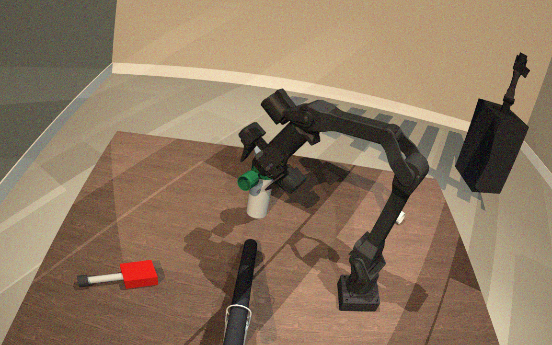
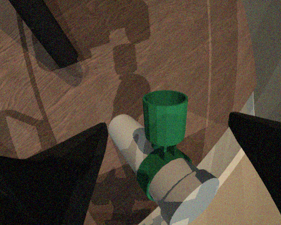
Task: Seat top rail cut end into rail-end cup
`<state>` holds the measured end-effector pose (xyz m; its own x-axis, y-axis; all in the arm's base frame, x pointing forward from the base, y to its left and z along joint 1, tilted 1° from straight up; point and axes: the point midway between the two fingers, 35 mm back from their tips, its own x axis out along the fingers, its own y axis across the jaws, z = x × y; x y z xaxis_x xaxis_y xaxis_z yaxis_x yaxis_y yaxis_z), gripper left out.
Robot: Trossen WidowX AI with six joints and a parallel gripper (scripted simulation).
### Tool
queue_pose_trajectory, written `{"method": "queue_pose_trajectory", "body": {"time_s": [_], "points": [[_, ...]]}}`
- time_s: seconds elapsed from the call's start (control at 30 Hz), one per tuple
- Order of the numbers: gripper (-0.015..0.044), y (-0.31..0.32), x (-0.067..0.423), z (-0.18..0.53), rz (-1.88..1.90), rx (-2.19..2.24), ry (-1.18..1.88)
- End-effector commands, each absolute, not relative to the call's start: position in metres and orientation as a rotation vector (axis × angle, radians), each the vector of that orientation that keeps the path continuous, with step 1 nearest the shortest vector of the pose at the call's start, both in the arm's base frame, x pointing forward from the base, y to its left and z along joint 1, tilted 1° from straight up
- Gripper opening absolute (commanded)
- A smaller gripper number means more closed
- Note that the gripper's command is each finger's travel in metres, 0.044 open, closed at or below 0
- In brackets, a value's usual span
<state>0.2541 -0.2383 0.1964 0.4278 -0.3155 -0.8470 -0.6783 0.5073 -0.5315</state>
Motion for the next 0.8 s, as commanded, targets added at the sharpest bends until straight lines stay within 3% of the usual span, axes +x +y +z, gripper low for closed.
{"method": "queue_pose_trajectory", "body": {"time_s": [0.0, 0.77], "points": [[0.044, -0.239, 0.256, 0.192, 0.29, -1.079, 1.149], [0.044, -0.252, 0.272, 0.163, 0.289, -1.08, 1.148]]}}
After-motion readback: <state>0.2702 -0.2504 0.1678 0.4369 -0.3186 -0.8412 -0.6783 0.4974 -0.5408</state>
